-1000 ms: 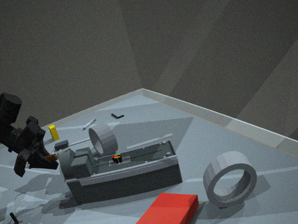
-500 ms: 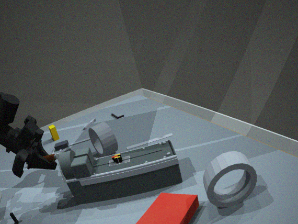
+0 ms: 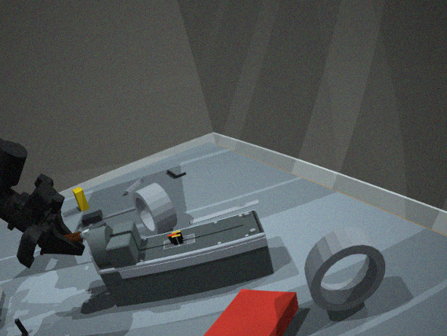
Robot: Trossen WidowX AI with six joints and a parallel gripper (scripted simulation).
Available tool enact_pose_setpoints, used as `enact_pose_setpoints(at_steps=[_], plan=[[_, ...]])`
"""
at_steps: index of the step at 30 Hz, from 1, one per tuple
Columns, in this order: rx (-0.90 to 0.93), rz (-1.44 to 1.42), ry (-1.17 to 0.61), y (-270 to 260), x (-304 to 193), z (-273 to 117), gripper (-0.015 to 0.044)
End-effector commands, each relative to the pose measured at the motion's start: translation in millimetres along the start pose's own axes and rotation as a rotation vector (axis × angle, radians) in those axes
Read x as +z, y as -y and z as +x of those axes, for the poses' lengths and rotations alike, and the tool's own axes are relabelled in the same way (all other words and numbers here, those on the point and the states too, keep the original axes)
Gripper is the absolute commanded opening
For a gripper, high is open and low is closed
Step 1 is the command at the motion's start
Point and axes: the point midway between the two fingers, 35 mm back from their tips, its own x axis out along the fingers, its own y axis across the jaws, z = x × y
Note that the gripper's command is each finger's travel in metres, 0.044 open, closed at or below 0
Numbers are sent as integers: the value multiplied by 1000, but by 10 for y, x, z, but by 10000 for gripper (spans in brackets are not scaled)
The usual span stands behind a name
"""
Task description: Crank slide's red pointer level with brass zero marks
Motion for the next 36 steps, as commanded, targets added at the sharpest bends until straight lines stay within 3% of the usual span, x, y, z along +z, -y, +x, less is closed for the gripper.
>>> enact_pose_setpoints(at_steps=[1, 36], plan=[[-26, 9, 2, 91, 6, -10, 0], [-26, 8, 2, 157, -20, 13, 0]])
